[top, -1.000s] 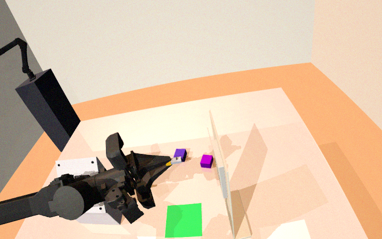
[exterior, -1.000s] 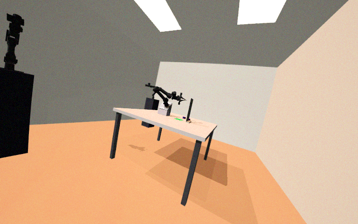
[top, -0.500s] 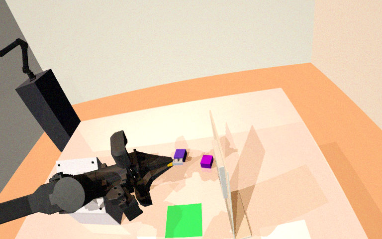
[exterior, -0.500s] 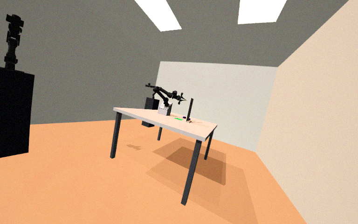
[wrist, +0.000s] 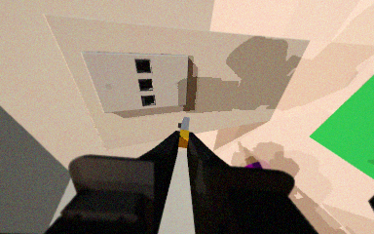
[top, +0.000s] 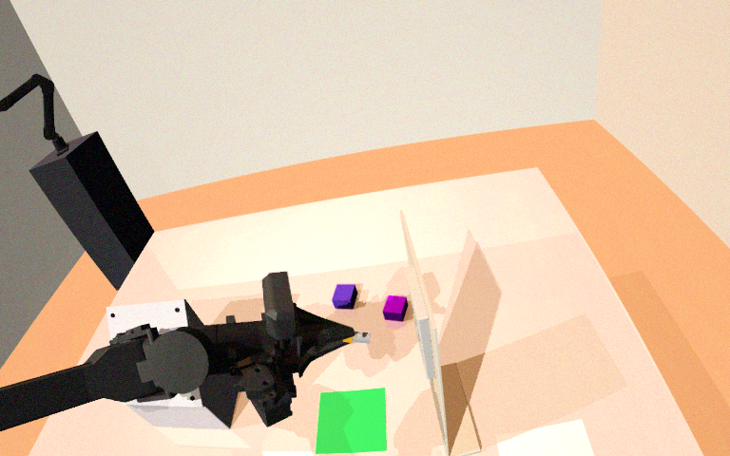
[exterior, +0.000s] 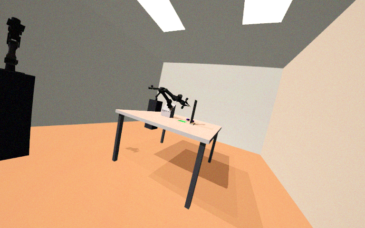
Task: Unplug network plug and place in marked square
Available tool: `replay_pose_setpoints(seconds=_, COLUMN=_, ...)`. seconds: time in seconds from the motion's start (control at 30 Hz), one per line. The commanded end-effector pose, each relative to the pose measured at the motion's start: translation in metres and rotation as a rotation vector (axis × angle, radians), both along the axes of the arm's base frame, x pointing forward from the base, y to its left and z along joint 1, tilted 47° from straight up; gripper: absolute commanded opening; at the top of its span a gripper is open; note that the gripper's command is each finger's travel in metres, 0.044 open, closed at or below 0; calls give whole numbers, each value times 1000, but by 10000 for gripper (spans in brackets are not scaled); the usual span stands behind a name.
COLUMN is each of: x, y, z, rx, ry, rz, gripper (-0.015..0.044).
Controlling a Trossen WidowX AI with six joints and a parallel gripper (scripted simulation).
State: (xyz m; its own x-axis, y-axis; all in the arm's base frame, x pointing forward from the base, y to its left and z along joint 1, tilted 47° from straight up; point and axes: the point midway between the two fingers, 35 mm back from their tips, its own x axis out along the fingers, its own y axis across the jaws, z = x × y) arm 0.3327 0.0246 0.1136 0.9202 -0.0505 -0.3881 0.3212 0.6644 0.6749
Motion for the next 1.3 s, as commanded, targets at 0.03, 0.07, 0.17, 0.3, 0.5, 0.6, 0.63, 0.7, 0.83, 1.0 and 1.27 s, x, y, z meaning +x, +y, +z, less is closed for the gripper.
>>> replay_pose_setpoints(seconds=0.03, x=0, y=-11, z=-16, rx=-1, ry=32, rz=-76, gripper=0)
replay_pose_setpoints(seconds=0.07, x=0, y=-14, z=-18, rx=-2, ry=37, rz=-91, gripper=0)
replay_pose_setpoints(seconds=0.17, x=0, y=-20, z=-27, rx=-5, ry=54, rz=-136, gripper=0)
replay_pose_setpoints(seconds=0.3, x=-1, y=-29, z=-38, rx=-10, ry=75, rz=-197, gripper=0)
replay_pose_setpoints(seconds=0.5, x=-5, y=-43, z=-54, rx=-21, ry=103, rz=-287, gripper=0)
replay_pose_setpoints(seconds=0.6, x=-7, y=-50, z=-62, rx=-29, ry=116, rz=-333, gripper=0)
replay_pose_setpoints(seconds=0.63, x=-8, y=-52, z=-65, rx=-32, ry=121, rz=-348, gripper=0)
replay_pose_setpoints(seconds=0.7, x=-10, y=-57, z=-70, rx=-37, ry=129, rz=-377, gripper=0)
replay_pose_setpoints(seconds=0.83, x=-14, y=-66, z=-80, rx=-50, ry=143, rz=-437, gripper=0)
replay_pose_setpoints(seconds=1.0, x=-21, y=-76, z=-91, rx=-66, ry=159, rz=-509, gripper=0)
replay_pose_setpoints(seconds=1.27, x=-33, y=-92, z=-108, rx=-97, ry=177, rz=-624, gripper=0)
